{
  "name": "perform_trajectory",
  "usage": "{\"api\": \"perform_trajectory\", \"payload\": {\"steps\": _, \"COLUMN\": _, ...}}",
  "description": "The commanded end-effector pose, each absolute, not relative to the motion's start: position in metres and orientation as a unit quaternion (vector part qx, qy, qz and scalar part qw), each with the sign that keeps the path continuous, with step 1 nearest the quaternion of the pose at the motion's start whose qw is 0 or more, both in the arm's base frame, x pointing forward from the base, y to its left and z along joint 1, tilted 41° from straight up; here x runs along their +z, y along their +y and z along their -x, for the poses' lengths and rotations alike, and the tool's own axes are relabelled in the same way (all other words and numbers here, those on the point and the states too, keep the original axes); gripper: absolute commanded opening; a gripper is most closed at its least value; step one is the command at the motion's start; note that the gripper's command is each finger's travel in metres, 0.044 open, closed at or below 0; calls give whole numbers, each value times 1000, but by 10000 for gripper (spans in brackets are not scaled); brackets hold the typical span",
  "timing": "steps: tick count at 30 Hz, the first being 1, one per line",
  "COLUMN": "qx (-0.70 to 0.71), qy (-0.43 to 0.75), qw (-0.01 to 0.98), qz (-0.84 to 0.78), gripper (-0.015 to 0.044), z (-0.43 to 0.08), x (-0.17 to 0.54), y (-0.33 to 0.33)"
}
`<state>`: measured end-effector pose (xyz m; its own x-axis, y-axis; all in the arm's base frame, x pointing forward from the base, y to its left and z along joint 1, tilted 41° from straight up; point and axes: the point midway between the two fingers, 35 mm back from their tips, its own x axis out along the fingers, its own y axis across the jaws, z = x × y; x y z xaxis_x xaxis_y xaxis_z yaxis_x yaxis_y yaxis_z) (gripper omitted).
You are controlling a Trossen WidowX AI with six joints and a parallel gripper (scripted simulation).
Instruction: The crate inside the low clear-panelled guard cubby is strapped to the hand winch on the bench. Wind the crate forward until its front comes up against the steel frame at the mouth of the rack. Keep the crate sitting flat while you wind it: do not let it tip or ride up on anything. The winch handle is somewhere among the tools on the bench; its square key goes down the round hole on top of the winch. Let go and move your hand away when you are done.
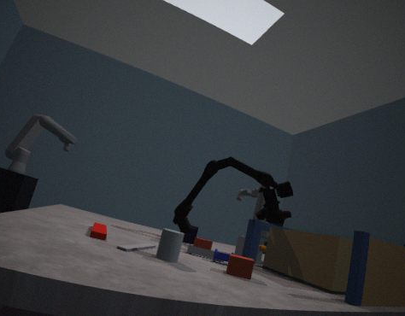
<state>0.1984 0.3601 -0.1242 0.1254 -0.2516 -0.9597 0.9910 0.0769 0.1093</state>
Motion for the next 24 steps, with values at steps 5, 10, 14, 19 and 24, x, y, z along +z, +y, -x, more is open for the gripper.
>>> {"api": "perform_trajectory", "payload": {"steps": 5, "qx": -518, "qy": 437, "qw": 600, "qz": -426, "gripper": 0, "z": -174, "x": -134, "y": 366}}
{"api": "perform_trajectory", "payload": {"steps": 10, "qx": -518, "qy": 437, "qw": 600, "qz": -426, "gripper": 0, "z": -173, "x": -134, "y": 366}}
{"api": "perform_trajectory", "payload": {"steps": 14, "qx": -518, "qy": 437, "qw": 600, "qz": -426, "gripper": 0, "z": -172, "x": -134, "y": 366}}
{"api": "perform_trajectory", "payload": {"steps": 19, "qx": -518, "qy": 437, "qw": 600, "qz": -426, "gripper": 0, "z": -172, "x": -134, "y": 366}}
{"api": "perform_trajectory", "payload": {"steps": 24, "qx": -518, "qy": 437, "qw": 600, "qz": -426, "gripper": 0, "z": -172, "x": -134, "y": 366}}
